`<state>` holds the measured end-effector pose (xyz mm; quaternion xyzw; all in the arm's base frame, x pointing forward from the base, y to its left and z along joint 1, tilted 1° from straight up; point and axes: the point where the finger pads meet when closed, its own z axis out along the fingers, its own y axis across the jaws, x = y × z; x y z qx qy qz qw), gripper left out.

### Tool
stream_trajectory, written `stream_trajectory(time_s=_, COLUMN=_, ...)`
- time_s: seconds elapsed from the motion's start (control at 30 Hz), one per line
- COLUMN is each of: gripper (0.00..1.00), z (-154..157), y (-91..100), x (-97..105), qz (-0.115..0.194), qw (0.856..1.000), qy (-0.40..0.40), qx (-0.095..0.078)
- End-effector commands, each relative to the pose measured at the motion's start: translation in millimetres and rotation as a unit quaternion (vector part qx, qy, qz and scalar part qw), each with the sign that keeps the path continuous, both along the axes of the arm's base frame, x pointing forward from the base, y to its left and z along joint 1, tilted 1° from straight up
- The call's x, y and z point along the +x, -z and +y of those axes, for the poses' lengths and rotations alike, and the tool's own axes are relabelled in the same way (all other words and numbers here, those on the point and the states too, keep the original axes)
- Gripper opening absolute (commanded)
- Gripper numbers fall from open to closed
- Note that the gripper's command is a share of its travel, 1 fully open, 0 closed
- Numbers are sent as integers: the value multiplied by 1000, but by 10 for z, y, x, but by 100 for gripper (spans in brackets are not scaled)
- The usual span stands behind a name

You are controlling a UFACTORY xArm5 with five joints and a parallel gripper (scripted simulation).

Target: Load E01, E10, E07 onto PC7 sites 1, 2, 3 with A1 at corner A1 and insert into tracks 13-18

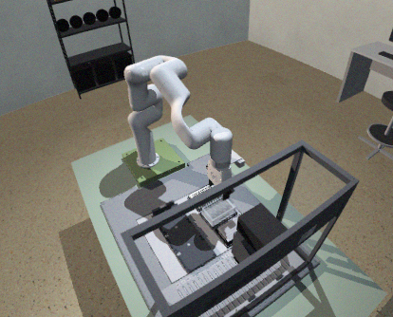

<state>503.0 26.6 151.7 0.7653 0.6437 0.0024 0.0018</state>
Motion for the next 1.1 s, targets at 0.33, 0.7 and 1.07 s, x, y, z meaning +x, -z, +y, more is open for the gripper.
stream_trajectory(time_s=0.33, gripper=100, z=1, y=17, x=12, qz=-2, qw=1000, qy=-9, qx=10)
stream_trajectory(time_s=0.7, gripper=100, z=5, y=201, x=14, qz=-2, qw=1000, qy=-9, qx=10)
stream_trajectory(time_s=1.07, gripper=100, z=7, y=351, x=15, qz=-2, qw=1000, qy=-9, qx=10)
